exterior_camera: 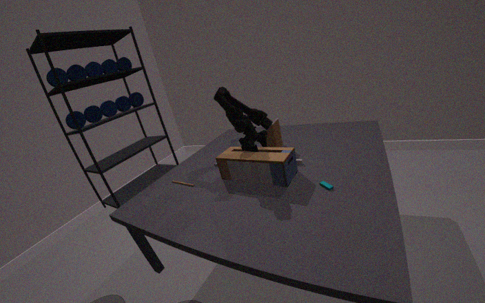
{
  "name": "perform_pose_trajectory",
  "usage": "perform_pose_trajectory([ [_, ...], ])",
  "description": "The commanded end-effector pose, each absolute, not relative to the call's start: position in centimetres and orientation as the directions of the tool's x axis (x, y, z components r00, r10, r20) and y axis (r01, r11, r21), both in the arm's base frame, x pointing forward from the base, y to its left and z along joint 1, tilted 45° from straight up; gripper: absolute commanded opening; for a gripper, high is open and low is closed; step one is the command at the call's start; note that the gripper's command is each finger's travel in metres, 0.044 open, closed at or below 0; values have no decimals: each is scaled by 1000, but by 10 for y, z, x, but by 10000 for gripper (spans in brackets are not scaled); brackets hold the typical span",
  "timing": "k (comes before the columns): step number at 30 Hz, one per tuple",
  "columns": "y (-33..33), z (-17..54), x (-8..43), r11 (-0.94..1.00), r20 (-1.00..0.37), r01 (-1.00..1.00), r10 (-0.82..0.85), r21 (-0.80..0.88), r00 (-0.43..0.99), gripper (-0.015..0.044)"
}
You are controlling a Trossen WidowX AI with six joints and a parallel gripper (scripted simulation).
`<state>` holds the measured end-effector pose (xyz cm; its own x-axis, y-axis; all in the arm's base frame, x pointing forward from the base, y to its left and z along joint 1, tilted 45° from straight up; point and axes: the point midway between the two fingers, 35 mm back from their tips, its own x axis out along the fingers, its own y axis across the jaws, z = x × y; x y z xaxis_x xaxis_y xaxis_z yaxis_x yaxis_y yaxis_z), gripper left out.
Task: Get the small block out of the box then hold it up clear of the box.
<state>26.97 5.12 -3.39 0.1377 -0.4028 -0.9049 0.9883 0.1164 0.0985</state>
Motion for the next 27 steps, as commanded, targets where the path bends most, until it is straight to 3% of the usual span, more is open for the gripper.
perform_pose_trajectory([
  [1,53,-36,268,118,-905,988,-403,96,136,400],
  [27,71,-53,267,118,-906,988,-401,96,136,400],
])
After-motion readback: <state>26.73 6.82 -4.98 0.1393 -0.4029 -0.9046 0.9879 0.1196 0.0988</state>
